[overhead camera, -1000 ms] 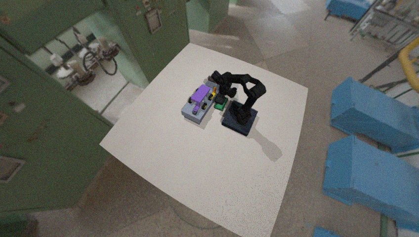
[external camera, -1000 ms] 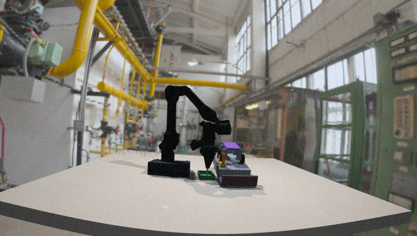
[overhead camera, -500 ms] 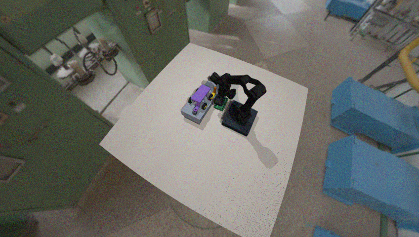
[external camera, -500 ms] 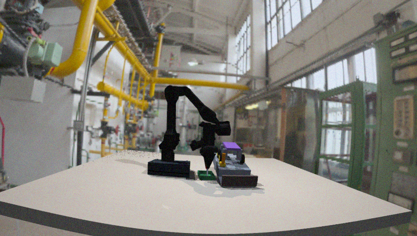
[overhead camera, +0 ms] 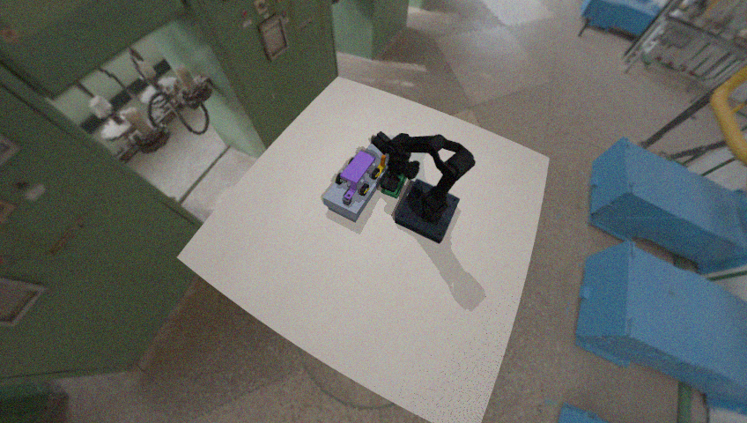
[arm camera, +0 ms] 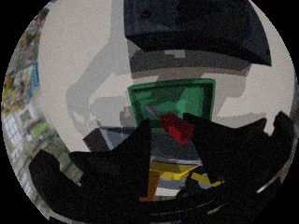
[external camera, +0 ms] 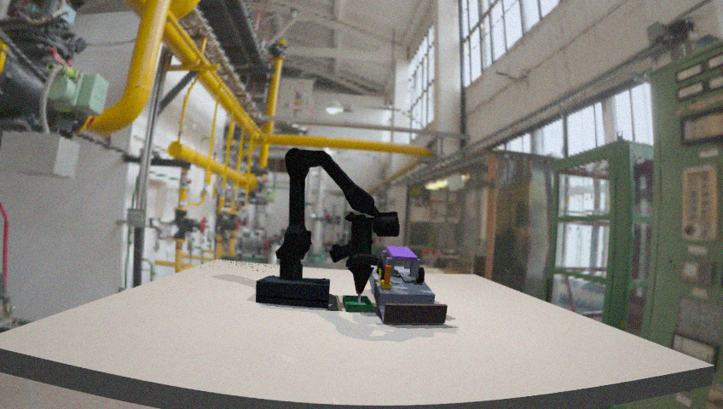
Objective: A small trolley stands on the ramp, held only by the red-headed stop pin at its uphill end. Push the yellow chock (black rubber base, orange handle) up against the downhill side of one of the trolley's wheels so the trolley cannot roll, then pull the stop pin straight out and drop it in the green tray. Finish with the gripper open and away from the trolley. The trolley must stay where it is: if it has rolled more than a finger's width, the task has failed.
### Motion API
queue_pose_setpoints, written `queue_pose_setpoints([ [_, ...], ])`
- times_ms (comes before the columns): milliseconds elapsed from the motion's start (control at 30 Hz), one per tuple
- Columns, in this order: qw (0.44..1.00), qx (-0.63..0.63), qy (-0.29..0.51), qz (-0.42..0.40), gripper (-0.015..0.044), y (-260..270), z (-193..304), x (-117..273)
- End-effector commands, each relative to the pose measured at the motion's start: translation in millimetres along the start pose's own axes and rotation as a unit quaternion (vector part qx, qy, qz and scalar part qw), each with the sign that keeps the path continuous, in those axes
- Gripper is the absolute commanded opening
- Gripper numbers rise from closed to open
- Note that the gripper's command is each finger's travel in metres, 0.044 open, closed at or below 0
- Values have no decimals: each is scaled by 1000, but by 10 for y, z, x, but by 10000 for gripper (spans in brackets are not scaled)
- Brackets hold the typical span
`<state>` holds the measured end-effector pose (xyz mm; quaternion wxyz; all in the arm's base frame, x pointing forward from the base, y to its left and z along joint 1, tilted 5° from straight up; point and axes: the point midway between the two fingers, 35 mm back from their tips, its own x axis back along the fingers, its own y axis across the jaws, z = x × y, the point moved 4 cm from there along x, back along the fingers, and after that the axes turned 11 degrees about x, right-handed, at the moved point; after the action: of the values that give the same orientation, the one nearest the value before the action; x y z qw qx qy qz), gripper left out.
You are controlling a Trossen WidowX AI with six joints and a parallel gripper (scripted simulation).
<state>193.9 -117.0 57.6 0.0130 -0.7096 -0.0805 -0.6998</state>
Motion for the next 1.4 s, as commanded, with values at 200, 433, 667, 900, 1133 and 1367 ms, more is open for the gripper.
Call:
queue_pose_setpoints([
  [200, 1000, -2, -1, -1, 190, -57, 7, -27],
  [433, 1000, -2, -1, -1, 190, -97, 17, -46],
  [667, 1000, -2, -1, -1, 190, -140, 27, -69],
  [900, 1000, -2, -1, 0, 190, -185, 35, -95],
  [1133, 1000, -2, -1, 0, 190, -223, 33, -123],
  [1367, 1000, 0, 1, 0, 242, -231, 39, -126],
])
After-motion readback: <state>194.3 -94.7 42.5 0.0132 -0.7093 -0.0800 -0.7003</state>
